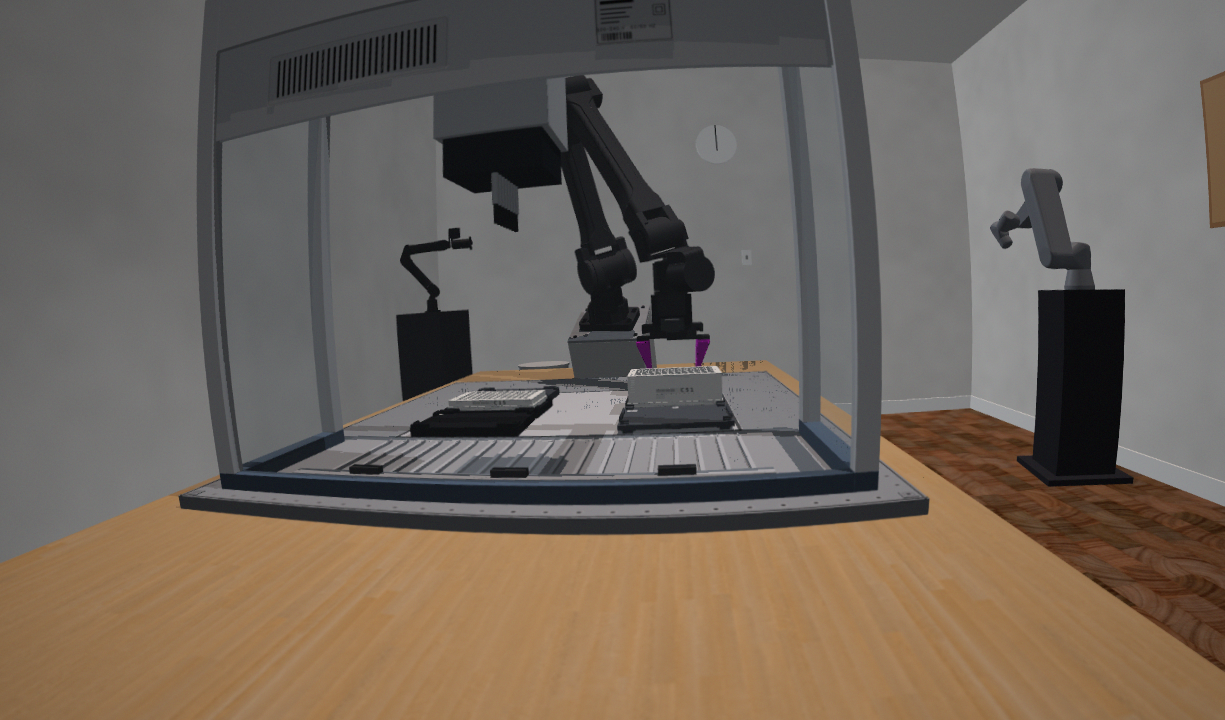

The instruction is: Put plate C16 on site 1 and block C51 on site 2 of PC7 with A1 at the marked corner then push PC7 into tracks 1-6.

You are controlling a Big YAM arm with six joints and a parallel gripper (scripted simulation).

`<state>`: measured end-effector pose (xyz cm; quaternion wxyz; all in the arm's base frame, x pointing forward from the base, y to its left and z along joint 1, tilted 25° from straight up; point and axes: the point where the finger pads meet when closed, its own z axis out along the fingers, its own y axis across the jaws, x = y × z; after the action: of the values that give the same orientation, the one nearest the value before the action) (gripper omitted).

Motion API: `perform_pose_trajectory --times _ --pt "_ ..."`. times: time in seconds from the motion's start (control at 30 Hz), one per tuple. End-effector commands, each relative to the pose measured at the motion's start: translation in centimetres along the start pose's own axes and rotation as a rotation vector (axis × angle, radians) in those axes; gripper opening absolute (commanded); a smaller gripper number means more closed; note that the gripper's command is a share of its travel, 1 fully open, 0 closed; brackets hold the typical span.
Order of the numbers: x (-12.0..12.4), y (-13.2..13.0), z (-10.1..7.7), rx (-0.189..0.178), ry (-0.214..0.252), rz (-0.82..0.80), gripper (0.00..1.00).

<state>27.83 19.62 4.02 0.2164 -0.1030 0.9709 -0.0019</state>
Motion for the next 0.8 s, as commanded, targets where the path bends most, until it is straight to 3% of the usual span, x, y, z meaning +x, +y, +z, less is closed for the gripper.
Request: perform_pose_trajectory --times 0.0,0.5,0.53,0.77 --pt "-2.5 0.5 -0.6 -0.018 -0.041 0.019 0.8" --pt "-2.6 0.3 -0.4 -0.009 -0.025 0.012 0.8" --pt "-1.3 -0.2 0.1 0.002 -0.002 0.009 0.8" --pt "-2.9 0.3 -0.5 -0.008 -0.023 0.011 0.8"
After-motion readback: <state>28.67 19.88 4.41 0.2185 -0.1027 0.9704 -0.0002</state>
